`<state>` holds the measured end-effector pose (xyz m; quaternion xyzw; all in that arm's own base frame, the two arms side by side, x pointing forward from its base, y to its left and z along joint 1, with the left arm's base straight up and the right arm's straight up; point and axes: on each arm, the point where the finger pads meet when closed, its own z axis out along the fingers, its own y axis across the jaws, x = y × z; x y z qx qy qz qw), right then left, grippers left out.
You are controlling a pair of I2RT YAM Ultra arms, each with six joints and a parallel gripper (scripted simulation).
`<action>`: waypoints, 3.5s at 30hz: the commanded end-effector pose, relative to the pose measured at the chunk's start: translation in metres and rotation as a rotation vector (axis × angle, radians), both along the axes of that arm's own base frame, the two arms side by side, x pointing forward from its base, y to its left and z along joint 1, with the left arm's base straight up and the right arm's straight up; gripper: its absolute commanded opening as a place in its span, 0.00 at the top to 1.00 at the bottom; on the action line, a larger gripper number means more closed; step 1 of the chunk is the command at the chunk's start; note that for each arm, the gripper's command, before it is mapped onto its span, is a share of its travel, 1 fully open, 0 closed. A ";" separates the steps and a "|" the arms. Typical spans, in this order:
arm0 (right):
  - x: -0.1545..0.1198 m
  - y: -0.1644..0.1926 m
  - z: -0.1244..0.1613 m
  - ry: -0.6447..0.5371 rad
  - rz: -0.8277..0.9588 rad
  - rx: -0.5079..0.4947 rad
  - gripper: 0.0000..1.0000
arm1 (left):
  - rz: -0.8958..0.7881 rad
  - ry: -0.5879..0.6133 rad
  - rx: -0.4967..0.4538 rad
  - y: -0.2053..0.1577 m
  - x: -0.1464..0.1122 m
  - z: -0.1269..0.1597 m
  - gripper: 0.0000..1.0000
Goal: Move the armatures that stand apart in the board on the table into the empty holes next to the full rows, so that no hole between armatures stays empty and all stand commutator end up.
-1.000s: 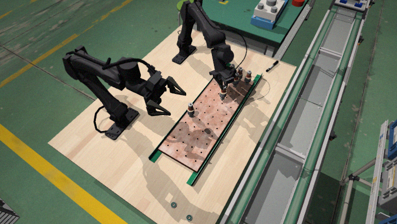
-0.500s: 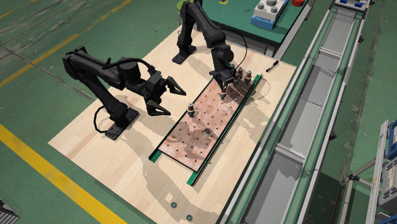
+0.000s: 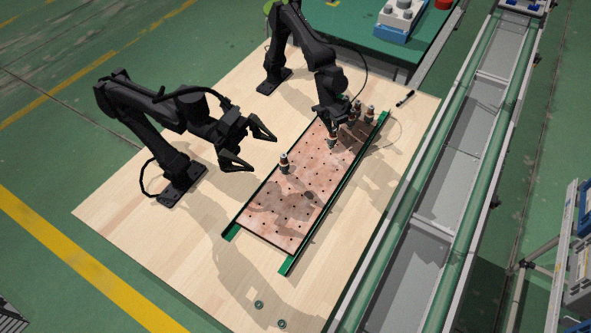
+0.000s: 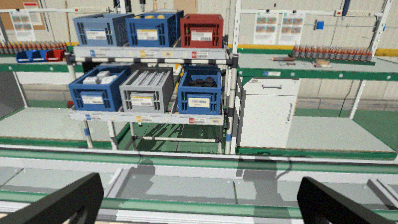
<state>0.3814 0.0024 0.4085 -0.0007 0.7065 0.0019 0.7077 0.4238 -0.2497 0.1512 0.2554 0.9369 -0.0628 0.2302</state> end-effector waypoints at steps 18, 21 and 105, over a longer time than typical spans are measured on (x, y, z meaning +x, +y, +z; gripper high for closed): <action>-0.008 -0.002 0.025 -0.051 -0.012 0.011 0.00 | -0.100 -0.096 -0.054 0.016 0.006 0.051 0.99; -0.008 -0.002 0.025 -0.051 -0.012 0.011 0.00 | -0.145 -0.090 -0.052 0.023 0.001 0.047 0.99; -0.008 -0.002 0.025 -0.051 -0.012 0.011 0.00 | -0.385 -0.149 -0.024 0.141 -0.037 0.017 0.99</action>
